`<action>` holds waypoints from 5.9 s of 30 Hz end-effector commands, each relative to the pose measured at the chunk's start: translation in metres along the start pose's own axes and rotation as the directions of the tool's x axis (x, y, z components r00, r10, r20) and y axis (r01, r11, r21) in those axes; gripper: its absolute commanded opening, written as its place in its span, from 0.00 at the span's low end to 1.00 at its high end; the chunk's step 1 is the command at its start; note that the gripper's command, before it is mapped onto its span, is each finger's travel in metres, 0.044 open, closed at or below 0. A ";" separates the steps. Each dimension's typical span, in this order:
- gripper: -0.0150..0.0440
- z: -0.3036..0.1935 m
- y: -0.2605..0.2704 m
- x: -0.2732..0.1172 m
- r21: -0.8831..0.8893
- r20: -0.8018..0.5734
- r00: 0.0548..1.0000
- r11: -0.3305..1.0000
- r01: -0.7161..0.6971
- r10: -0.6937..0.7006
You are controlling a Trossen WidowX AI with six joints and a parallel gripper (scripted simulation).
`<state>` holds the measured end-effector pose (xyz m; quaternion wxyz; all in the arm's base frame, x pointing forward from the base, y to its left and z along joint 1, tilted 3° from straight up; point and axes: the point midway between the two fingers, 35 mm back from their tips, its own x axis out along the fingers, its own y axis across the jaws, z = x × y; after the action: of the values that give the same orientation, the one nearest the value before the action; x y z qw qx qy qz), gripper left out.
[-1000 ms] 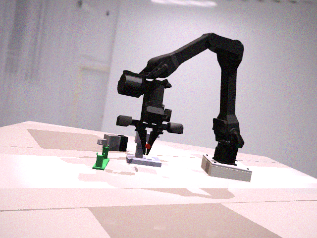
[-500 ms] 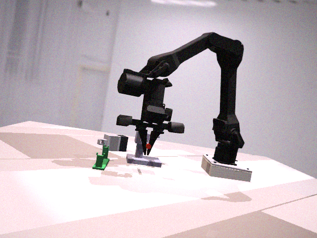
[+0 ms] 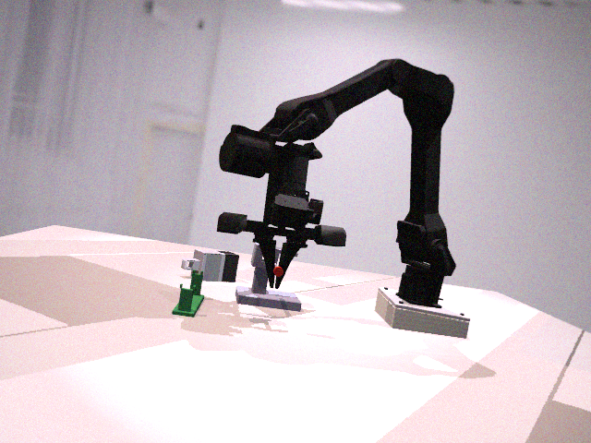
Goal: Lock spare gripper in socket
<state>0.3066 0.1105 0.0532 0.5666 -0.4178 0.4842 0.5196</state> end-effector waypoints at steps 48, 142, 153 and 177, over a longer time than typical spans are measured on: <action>0.25 0.021 -0.045 -0.032 0.042 -0.012 1.000 0.999 -0.027 0.028; 0.52 0.027 -0.129 0.035 0.098 -0.006 1.000 0.995 -0.012 0.013; 0.59 0.028 -0.127 0.022 0.099 -0.009 1.000 0.995 -0.019 0.020; 0.59 0.033 -0.119 -0.030 0.115 -0.025 0.997 0.991 -0.065 0.068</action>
<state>0.4284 0.1240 0.0771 0.5642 -0.3756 0.5356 0.5037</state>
